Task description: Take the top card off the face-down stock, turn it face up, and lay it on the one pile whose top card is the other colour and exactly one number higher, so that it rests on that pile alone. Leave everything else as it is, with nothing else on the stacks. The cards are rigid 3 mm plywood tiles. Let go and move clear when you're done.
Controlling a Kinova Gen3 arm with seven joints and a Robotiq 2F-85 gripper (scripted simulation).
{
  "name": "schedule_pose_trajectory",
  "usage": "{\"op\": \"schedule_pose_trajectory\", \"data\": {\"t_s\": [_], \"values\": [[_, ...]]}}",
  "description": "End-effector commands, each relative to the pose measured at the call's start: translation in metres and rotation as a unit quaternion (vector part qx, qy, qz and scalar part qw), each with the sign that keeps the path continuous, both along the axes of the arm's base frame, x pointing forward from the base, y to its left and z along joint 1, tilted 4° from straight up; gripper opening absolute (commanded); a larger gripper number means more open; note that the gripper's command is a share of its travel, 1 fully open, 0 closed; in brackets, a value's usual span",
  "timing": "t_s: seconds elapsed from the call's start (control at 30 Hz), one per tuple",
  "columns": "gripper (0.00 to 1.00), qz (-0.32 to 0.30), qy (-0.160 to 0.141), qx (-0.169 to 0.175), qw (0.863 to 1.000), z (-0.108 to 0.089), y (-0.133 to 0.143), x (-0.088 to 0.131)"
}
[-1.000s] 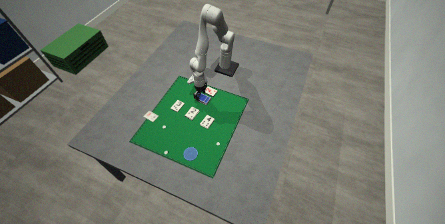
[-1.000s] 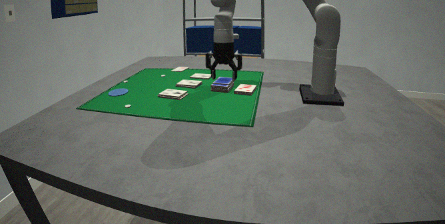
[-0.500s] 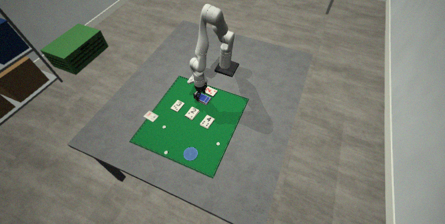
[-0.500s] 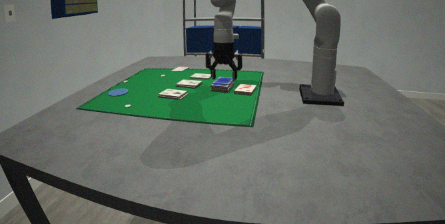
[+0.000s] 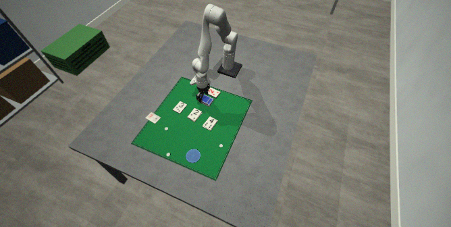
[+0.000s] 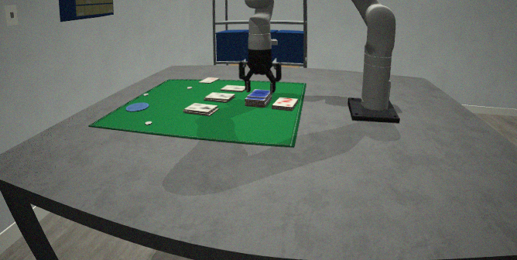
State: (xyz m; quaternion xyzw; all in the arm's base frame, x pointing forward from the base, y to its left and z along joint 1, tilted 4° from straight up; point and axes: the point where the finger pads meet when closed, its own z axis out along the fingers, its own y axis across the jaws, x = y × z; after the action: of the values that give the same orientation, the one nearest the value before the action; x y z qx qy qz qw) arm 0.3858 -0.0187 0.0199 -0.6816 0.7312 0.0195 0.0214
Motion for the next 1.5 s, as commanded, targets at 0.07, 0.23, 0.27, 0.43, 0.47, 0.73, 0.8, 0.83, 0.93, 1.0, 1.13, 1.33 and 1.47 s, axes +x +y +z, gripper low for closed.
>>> {"op": "schedule_pose_trajectory", "data": {"t_s": [0.07, 0.23, 0.27, 0.43, 0.47, 0.73, 0.8, 0.83, 0.93, 1.0, 1.13, 1.33, 1.47], "values": [[0.85, -0.001, -0.001, 0.001, 1.0, -0.001, 0.002, -0.001], [0.85, -0.001, -0.001, 0.001, 1.0, -0.001, 0.002, -0.001], [0.85, -0.001, -0.001, 0.001, 1.0, -0.001, 0.002, -0.001], [0.85, 0.005, 0.0, 0.001, 1.0, 0.028, -0.02, 0.001], [0.85, 0.005, 0.0, 0.001, 1.0, 0.039, -0.028, 0.0], [0.85, 0.0, 0.001, 0.002, 1.0, 0.066, -0.046, -0.003], [0.85, 0.0, 0.001, 0.002, 1.0, 0.066, -0.046, -0.003], [0.85, 0.0, 0.001, 0.003, 1.0, 0.066, -0.046, -0.003], [0.85, 0.006, 0.0, 0.006, 1.0, 0.066, -0.046, -0.003], [0.85, 0.006, 0.001, 0.012, 1.0, 0.065, -0.046, -0.003], [0.85, 0.002, 0.0, 0.029, 1.0, 0.064, -0.044, -0.003], [0.85, 0.008, 0.0, 0.046, 0.999, 0.064, -0.047, -0.004], [0.85, 0.003, -0.003, 0.076, 0.997, 0.064, -0.046, -0.003]]}}
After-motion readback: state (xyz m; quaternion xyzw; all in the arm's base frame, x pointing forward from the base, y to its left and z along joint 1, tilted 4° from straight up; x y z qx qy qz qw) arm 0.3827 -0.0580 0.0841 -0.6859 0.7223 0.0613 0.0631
